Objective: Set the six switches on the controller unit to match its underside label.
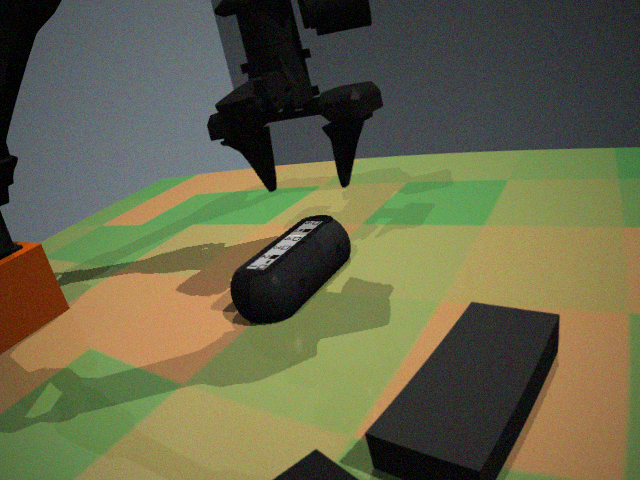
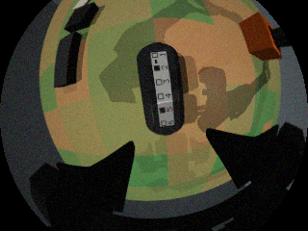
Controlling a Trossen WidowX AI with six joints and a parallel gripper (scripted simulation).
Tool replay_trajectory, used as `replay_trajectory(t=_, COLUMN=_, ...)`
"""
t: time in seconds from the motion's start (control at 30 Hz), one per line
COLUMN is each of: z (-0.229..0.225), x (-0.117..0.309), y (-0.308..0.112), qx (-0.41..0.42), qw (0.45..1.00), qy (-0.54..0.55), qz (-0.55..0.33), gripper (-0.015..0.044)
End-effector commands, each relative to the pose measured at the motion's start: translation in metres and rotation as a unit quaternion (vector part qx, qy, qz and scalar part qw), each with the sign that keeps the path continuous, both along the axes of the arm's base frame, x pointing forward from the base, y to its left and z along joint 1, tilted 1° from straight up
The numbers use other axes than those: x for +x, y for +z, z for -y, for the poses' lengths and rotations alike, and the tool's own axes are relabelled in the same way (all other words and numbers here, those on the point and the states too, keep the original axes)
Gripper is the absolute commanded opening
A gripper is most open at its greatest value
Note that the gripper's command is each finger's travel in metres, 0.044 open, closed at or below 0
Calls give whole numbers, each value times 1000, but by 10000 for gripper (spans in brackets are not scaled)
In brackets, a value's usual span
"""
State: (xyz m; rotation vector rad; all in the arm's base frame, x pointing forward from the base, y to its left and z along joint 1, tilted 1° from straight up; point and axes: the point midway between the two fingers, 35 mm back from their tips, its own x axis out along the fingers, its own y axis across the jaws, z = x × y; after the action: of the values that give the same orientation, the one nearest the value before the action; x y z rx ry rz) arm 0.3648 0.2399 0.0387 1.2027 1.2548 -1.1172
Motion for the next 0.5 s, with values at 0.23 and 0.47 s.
replay_trajectory(t=0.23, z=0, x=0, y=-11, qx=-2, qw=1000, qy=-14, qz=0, gripper=440)
replay_trajectory(t=0.47, z=0, x=1, y=-22, qx=-2, qw=1000, qy=-14, qz=1, gripper=440)
